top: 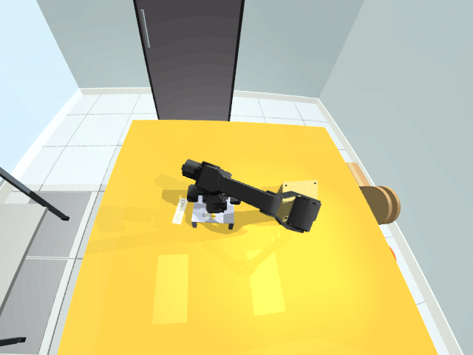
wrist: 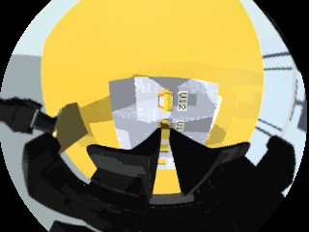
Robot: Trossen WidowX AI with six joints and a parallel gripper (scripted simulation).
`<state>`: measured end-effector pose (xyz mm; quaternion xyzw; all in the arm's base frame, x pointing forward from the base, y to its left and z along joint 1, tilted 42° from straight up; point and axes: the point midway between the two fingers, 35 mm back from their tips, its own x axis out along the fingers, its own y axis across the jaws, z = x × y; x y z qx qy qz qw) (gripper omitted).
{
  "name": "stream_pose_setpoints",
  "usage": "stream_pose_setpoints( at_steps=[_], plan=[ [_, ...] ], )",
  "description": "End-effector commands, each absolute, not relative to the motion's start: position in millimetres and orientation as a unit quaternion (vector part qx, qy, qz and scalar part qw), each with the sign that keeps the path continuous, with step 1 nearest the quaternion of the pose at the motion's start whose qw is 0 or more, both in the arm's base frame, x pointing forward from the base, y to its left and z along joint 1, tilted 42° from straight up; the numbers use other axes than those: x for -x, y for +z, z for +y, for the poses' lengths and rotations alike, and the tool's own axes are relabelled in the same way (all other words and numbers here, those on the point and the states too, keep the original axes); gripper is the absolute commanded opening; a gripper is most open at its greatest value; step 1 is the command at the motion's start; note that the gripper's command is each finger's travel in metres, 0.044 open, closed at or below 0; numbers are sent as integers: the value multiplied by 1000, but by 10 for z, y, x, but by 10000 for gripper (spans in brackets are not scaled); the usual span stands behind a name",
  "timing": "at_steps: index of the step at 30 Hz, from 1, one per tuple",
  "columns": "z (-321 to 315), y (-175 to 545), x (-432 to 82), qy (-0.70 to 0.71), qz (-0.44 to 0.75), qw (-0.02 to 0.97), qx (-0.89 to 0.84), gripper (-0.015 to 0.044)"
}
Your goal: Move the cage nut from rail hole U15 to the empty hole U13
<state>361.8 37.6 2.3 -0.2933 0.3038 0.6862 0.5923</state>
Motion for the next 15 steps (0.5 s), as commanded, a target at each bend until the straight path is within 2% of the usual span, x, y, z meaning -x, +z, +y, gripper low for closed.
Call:
stream_pose_setpoints(
  at_steps=[1, 14, 15],
  plan=[
    [378, 13, -3623, 687, 304, 591, 294, 29],
    [380, 15, -3621, 687, 304, 591, 294, 29],
    [378, 20, -3628, 686, 304, 592, 294, 55]
  ],
)
